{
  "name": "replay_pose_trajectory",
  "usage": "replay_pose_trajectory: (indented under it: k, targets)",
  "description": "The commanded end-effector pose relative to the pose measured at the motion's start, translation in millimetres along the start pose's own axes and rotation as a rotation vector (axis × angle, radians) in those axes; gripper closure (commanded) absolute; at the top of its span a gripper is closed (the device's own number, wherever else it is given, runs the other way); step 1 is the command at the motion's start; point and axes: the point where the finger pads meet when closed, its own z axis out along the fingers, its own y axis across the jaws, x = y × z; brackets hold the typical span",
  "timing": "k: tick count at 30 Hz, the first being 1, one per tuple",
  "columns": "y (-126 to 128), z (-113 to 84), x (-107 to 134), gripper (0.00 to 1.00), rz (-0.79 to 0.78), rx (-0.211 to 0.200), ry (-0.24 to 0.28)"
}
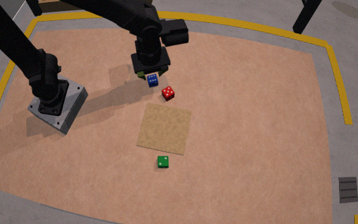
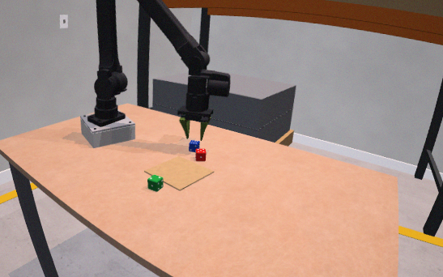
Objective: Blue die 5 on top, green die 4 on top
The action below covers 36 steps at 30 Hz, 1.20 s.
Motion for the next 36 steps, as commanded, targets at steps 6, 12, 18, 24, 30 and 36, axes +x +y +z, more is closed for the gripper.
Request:
replay_pose_trajectory:
  k: [6,12,18,24,30,36]
  targets:
    - [-2.8,15.1,4.7,0.55,0.003,0.006,-0.002]
    - [-4.0,25.6,4.8,0.55,0.003,0.008,-0.002]
    - [-2.3,35.2,4.7,0.55,0.003,0.005,-0.002]
    - [-3.5,38.8,4.8,0.55,0.004,0.008,-0.002]
    - [-4.2,37.5,4.9,0.55,0.004,0.012,-0.002]
    - [-4.2,37.5,4.9,0.55,0.004,0.012,-0.002]
